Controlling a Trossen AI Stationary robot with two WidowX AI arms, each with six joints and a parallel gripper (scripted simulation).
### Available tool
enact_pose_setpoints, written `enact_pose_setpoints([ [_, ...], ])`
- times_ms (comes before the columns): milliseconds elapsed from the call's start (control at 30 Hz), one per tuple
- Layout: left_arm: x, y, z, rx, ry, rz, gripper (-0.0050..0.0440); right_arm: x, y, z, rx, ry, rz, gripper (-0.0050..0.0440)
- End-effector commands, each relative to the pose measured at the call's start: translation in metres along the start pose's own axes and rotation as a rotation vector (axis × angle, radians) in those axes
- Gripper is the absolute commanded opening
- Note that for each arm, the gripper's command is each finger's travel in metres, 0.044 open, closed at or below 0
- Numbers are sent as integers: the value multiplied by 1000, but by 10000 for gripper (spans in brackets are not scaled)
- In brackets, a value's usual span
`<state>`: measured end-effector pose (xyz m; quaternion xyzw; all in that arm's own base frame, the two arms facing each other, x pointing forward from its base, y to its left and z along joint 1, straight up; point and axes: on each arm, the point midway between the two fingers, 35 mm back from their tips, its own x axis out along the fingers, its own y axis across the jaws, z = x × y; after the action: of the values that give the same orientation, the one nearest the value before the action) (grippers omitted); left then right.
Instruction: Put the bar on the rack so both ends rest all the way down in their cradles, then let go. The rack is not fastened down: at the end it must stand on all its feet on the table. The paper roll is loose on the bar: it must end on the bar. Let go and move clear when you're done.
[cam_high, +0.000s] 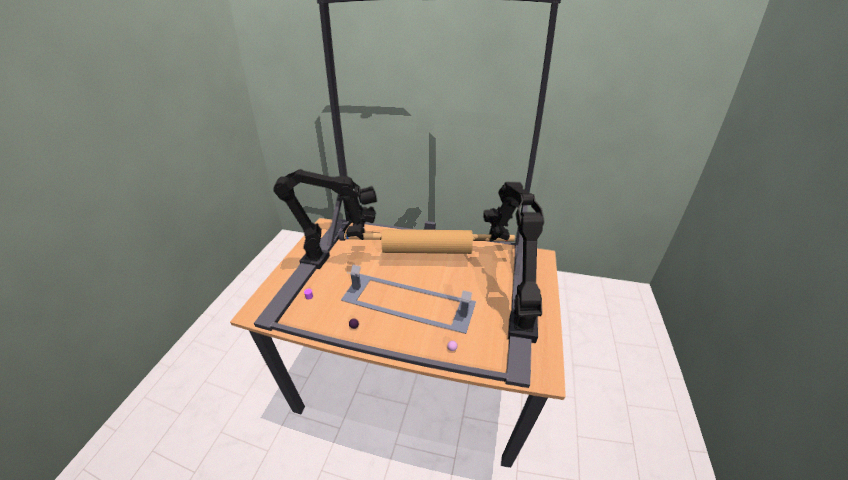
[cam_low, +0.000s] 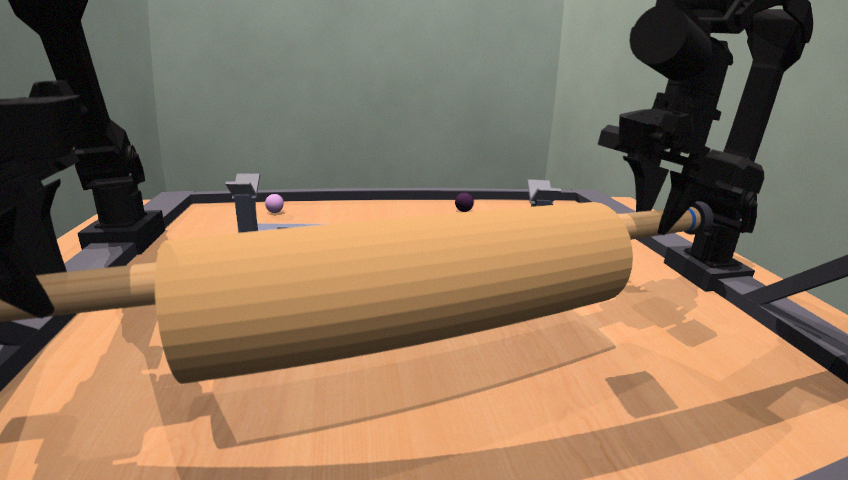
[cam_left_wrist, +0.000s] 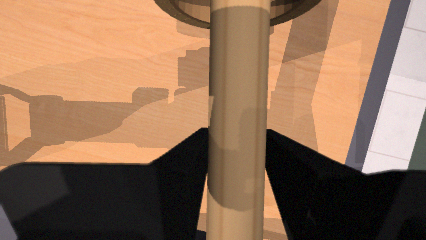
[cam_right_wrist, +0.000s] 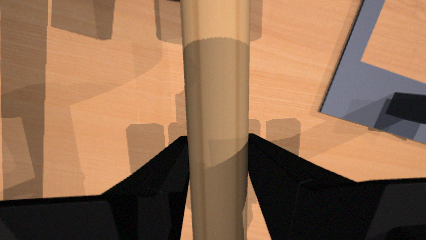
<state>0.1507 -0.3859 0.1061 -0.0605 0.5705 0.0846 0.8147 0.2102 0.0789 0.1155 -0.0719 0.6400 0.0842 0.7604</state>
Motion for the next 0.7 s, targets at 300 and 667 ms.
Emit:
enact_pose_setpoints([
  [300, -67, -6, 22, -24, -9, -99, 50, -51, -1, 15, 2, -68, 8, 50],
  [667, -60, -4, 18, -25, -6, -96, 50, -44, 0, 13, -2, -68, 11, 50],
])
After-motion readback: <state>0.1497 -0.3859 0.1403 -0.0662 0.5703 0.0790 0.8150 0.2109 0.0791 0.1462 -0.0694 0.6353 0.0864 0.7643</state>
